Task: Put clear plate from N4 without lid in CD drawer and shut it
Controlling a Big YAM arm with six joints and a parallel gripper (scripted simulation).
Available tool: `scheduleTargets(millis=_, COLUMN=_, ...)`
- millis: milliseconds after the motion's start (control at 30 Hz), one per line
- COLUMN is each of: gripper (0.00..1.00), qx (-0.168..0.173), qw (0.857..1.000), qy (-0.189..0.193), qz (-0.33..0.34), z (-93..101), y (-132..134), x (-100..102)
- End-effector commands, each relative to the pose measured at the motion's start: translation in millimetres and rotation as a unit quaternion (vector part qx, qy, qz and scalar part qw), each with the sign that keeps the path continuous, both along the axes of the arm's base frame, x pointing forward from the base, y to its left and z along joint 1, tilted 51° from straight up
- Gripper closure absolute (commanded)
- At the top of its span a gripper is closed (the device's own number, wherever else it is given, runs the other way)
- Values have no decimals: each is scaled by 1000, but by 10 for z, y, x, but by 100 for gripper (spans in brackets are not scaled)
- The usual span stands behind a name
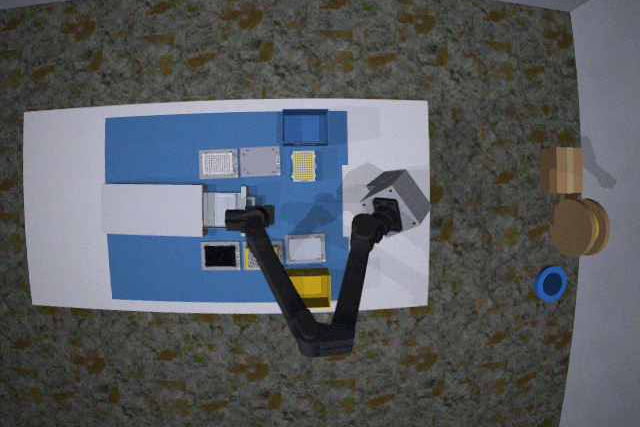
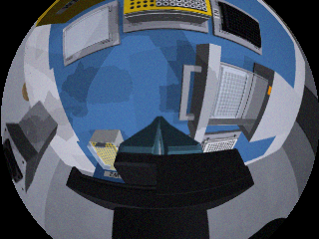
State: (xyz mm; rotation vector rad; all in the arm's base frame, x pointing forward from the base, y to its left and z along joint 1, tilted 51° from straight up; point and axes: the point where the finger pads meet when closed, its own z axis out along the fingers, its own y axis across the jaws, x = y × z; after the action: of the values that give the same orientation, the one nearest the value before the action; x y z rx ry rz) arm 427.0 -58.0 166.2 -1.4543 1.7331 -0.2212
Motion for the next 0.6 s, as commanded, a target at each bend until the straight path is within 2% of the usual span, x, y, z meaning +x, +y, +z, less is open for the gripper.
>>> scheduleTargets(millis=0, gripper=100, qx=2, qw=1000, qy=-3, qz=2, z=-16, y=56, x=64)
scheduleTargets(millis=133, gripper=100, qx=-1, qw=1000, qy=-9, qz=2, z=3, y=82, x=85)
scheduleTargets(millis=300, gripper=100, qx=3, qw=1000, qy=-1, qz=2, z=-97, y=97, x=113)
scheduleTargets(millis=433, gripper=100, qx=3, qw=1000, qy=-1, qz=2, z=-134, y=118, x=146)
scheduleTargets(millis=500, gripper=100, qx=0, qw=1000, qy=-8, qz=2, z=-84, y=130, x=161)
scheduleTargets(millis=567, gripper=100, qx=2, qw=1000, qy=-4, qz=2, z=-141, y=138, x=182)
